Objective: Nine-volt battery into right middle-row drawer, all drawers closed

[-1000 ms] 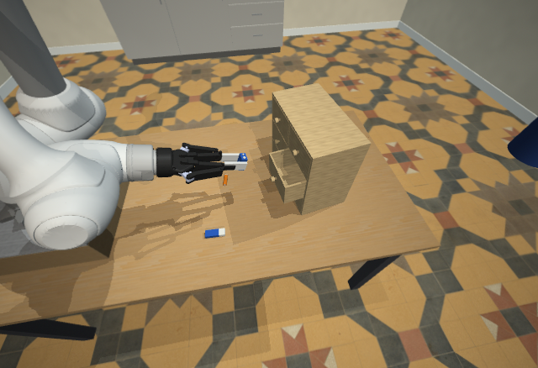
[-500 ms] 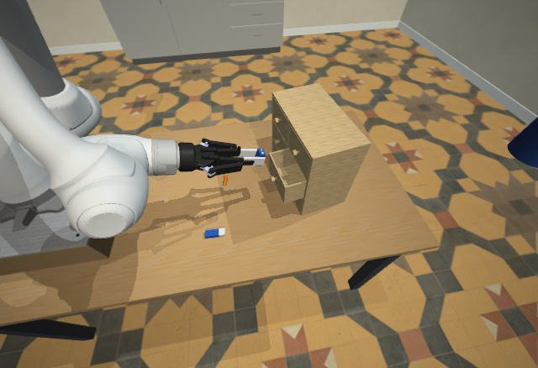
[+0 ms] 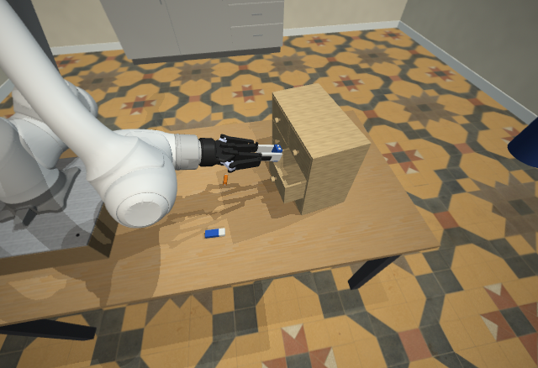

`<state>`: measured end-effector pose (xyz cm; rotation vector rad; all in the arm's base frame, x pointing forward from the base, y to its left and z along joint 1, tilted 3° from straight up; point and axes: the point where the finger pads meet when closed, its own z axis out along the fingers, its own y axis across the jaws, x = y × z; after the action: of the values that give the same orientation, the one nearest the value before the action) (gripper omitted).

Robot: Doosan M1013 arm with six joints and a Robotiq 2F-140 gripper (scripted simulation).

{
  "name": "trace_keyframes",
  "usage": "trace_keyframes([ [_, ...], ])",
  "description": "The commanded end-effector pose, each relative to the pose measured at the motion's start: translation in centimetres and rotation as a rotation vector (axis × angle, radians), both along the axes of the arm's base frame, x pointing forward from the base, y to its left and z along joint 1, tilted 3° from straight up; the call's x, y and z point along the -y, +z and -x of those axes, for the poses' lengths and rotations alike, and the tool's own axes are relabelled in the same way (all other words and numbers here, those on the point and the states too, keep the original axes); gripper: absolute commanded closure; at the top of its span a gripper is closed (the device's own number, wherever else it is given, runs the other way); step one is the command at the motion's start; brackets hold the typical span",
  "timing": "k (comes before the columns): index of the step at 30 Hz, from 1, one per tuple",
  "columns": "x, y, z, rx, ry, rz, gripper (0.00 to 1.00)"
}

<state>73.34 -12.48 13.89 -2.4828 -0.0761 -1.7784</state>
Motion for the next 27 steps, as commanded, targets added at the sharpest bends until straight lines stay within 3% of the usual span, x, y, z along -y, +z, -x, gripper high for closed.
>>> trace_keyframes([
  [1, -0.1, 0.0, -0.8, 0.000, 0.000, 0.000, 0.86],
  [27, -0.2, 0.1, -2.6, 0.000, 0.000, 0.000, 0.86],
])
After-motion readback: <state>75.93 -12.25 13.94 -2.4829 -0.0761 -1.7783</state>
